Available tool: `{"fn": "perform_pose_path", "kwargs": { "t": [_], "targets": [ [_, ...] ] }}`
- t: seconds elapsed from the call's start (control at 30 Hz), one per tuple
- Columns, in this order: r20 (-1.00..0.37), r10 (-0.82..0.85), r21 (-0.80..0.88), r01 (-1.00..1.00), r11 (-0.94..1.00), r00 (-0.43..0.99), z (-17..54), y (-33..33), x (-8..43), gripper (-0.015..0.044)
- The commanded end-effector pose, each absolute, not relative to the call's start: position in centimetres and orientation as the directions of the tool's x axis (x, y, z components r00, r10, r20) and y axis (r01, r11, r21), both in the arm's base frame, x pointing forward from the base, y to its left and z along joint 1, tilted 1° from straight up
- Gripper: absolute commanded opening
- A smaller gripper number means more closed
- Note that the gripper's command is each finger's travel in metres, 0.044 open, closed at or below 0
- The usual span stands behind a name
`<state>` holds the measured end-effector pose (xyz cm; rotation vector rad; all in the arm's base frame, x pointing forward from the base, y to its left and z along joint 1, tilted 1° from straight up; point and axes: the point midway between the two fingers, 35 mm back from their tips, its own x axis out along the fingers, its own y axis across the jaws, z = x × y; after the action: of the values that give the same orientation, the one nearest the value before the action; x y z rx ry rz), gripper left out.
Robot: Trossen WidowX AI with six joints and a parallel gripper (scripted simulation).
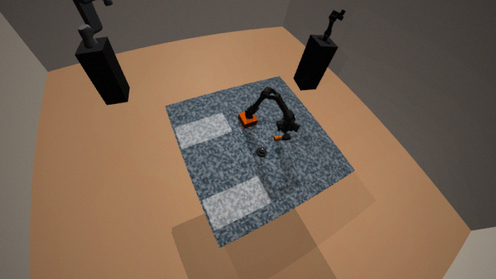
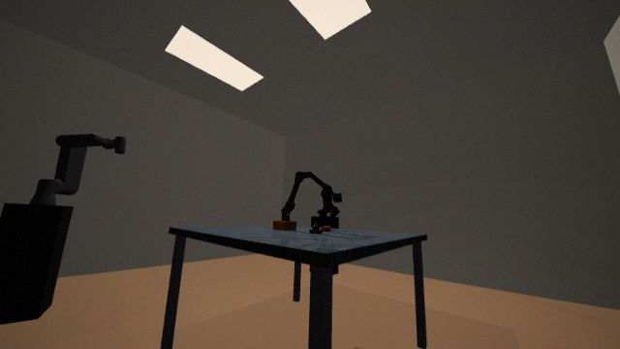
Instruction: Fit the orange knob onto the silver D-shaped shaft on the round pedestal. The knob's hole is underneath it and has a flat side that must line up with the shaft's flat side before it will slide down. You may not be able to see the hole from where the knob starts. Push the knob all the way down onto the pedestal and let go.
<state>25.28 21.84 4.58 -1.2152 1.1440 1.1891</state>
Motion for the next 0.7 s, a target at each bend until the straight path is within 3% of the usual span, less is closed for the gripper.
{"fn": "perform_pose_path", "kwargs": {
  "t": [0.0,0.67],
  "targets": [
    [-0.999,0.030,-0.046,-0.999,-0.003,0.045,4.0,21.8,25.1,0.0440],
    [-0.999,0.029,-0.045,-0.999,-0.003,0.045,0.9,21.9,25.2,0.0440]
  ]
}}
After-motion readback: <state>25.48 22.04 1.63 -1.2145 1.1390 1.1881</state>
